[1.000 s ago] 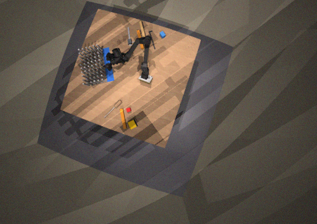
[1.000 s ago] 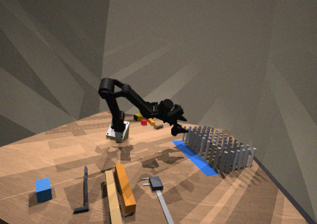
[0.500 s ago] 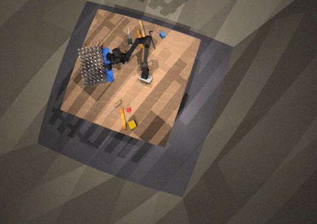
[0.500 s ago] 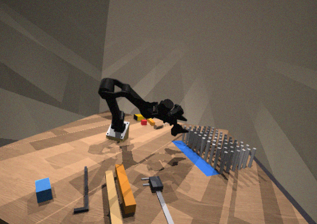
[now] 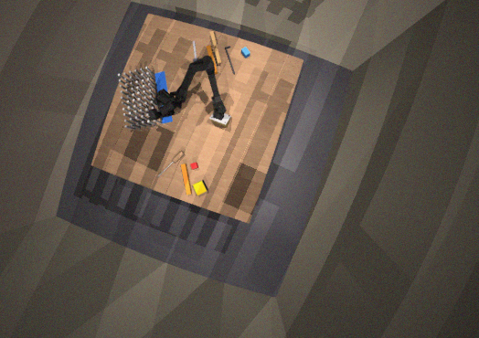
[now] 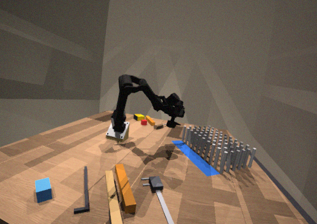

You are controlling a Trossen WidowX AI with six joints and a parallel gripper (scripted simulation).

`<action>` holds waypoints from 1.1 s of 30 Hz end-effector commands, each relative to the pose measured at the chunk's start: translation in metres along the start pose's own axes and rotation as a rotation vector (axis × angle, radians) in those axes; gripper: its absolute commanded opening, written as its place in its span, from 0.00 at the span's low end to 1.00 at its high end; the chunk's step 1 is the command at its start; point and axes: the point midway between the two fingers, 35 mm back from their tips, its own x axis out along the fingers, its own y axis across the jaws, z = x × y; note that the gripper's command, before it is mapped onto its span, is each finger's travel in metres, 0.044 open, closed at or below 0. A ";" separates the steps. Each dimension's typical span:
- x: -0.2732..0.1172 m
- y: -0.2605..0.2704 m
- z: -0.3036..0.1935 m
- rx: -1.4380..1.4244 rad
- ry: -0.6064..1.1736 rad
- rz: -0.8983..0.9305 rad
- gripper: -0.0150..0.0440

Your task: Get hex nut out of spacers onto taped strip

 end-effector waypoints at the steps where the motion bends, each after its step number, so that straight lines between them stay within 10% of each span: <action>1: 0.023 0.020 -0.062 0.371 0.126 -0.099 1.00; 33: 0.040 0.015 -0.272 1.524 -0.098 -0.617 1.00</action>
